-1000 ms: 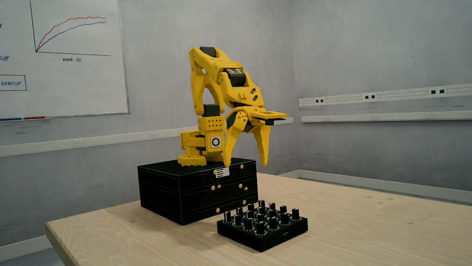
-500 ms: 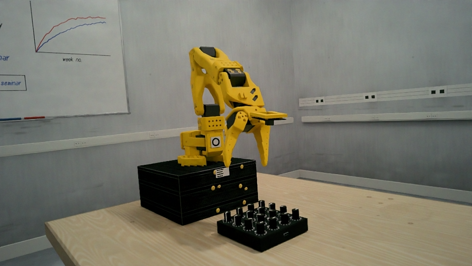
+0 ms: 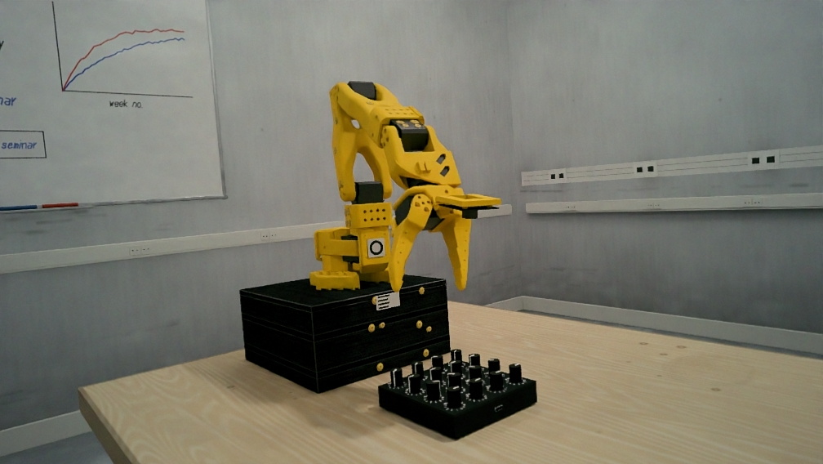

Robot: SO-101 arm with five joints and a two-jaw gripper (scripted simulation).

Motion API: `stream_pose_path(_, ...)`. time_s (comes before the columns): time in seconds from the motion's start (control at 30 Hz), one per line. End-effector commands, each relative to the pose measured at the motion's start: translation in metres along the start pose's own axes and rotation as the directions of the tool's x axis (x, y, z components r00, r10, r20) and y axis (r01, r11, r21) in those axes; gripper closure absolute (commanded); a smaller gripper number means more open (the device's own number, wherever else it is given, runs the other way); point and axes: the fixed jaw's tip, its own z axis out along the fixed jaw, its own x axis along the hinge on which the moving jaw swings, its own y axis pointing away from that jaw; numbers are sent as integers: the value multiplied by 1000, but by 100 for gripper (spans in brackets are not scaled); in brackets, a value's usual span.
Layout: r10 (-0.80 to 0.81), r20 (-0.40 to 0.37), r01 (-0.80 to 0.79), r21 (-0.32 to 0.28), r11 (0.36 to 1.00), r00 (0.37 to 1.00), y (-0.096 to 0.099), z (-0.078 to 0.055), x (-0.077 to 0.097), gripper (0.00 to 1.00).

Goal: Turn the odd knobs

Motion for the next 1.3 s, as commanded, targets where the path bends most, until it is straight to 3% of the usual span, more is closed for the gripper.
stream_pose_path(0.0, 3, 7, -3, -3, 1000, 1000, 1, 1, -2, 60)
stream_pose_path(0.8, 0, -5, 0, -1, 1000, 1000, 0, 0, 1, 60)
stream_pose_path(0.97, 0, -67, -1, -3, 1000, 998, 0, 5, 10, 60)
stream_pose_path(1.17, 0, -213, -1, -8, 1000, 977, 1, 15, 31, 60)
stream_pose_path(1.27, -1, -239, -1, -8, 1000, 971, 1, 17, 35, 60)
